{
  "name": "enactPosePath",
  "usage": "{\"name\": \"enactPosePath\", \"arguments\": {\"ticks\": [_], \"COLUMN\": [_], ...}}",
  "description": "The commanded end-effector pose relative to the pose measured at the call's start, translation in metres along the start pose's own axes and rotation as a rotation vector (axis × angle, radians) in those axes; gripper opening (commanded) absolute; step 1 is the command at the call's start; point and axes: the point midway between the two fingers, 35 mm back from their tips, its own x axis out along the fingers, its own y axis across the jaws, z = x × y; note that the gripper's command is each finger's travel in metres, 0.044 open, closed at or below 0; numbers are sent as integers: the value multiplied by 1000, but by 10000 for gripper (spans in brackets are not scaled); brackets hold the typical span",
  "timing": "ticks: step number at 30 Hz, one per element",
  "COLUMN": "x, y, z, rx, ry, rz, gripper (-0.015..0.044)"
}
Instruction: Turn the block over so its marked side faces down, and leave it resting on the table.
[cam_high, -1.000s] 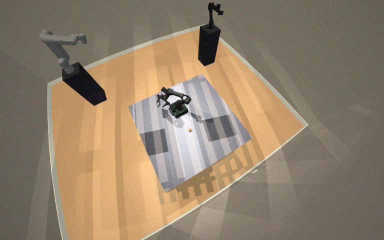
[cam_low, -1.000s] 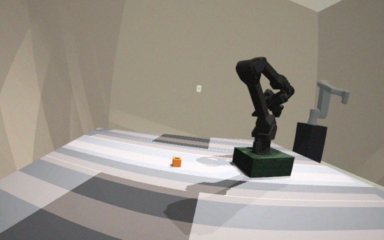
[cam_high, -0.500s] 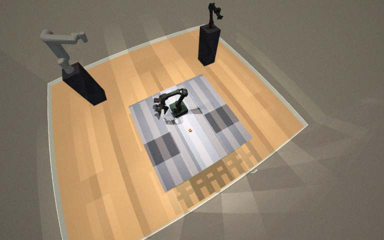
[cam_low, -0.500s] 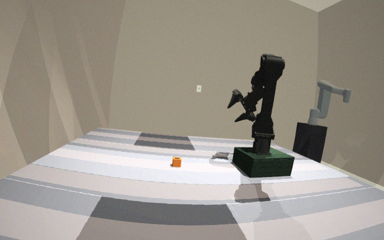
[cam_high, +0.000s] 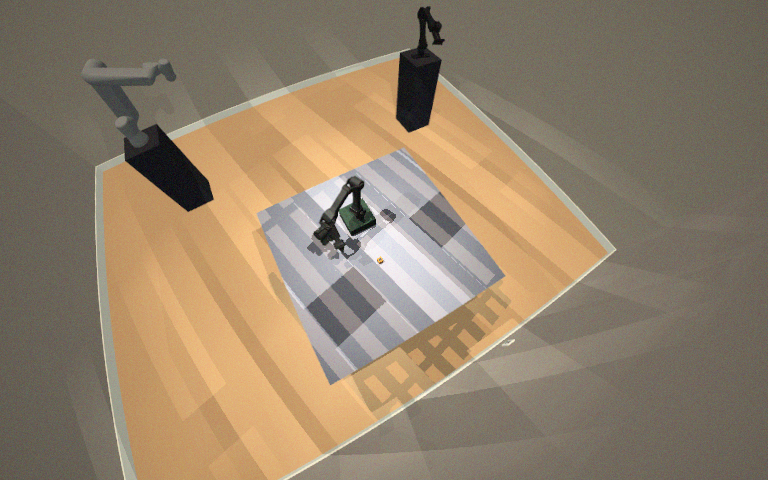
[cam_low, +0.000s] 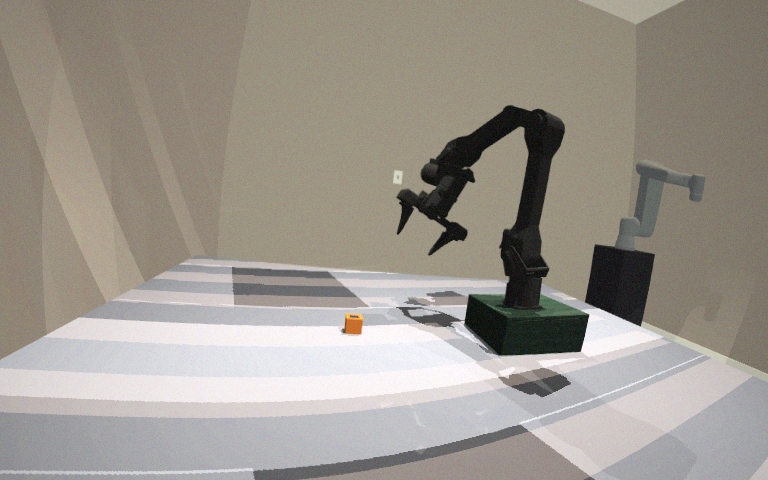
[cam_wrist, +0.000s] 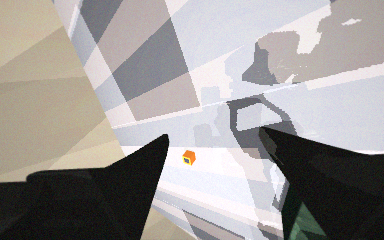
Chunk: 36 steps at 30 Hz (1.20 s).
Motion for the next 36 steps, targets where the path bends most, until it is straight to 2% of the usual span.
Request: {"name": "enactPosePath", "arguments": {"ticks": [1, 13, 21, 27, 30, 36], "x": [23, 95, 122, 125, 151, 160], "y": [22, 93, 118, 118, 103, 98], "z": [-18, -119, -197, -203, -201, -201], "rx": [-223, -1018, -1519, -1559, -1559, -1559], "ry": [72, 268, 354, 360, 360, 360], "rz": [-76, -262, -358, -366, -366, -366], "gripper": [440, 440, 440, 440, 440, 440]}}
